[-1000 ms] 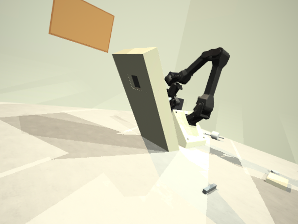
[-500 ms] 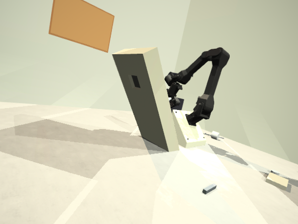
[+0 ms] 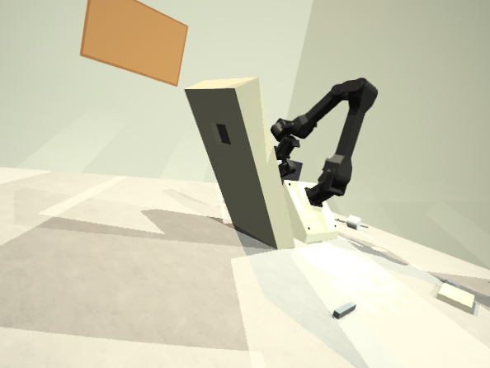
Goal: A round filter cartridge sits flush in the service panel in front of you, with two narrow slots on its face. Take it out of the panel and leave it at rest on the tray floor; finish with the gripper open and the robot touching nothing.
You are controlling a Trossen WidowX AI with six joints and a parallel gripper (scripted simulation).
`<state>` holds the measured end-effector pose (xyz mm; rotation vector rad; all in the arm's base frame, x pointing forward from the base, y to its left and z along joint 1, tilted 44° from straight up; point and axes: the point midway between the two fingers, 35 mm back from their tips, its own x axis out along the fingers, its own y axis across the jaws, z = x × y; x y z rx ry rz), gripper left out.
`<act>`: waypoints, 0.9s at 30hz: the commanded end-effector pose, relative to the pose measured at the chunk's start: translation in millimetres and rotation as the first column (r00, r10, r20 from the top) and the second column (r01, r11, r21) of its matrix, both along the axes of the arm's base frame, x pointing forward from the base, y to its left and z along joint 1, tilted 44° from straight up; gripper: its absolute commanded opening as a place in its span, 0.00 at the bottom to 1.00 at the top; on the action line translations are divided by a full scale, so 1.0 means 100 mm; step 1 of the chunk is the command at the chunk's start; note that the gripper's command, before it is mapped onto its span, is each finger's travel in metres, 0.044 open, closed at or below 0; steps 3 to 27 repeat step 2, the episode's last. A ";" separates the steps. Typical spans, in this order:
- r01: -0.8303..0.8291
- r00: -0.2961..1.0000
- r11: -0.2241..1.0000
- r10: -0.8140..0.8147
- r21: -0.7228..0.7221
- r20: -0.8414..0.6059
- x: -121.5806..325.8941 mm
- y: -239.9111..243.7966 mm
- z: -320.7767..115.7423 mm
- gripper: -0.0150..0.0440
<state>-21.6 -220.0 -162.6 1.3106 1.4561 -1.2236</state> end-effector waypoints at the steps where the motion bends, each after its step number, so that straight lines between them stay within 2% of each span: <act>1: -0.001 1.000 1.000 0.001 0.000 0.000 0.00 0.00 0.00 1.00; 27: -0.001 1.000 1.000 0.001 0.000 0.000 0.00 0.00 0.00 1.00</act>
